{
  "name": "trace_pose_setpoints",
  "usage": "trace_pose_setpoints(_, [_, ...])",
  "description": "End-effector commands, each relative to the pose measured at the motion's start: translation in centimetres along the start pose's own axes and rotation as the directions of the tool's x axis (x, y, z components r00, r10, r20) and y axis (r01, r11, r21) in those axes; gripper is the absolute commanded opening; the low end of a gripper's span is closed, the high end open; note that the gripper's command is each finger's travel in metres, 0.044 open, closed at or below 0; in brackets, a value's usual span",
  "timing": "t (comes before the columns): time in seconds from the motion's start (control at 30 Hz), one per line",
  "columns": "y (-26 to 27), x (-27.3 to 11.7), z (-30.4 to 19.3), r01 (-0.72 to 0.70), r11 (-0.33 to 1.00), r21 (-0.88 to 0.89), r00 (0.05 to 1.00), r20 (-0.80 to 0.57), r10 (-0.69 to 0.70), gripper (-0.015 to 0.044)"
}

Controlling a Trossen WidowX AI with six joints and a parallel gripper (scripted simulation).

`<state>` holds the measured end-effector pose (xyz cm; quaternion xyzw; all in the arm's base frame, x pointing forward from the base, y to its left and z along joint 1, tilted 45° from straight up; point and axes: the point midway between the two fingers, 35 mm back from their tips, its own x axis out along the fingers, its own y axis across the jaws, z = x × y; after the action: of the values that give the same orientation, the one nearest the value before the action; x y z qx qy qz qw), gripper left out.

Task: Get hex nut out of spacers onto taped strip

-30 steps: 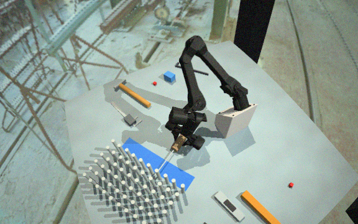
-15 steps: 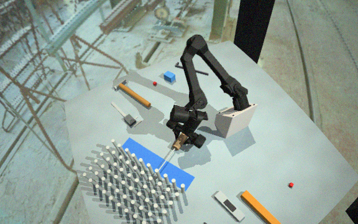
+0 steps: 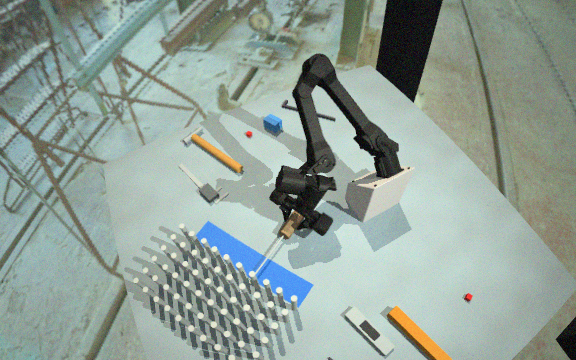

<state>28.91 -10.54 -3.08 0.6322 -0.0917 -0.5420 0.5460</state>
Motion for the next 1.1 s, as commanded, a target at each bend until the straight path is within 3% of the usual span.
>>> trace_pose_setpoints(0.0, [0.0,-0.1,0.3,-0.002,1.000,-0.005,1.000,0.000,0.002,0.0000])
trace_pose_setpoints(1.07, [0.1,-0.7,1.8,-0.001,1.000,-0.006,1.000,0.001,0.001,0.0000])
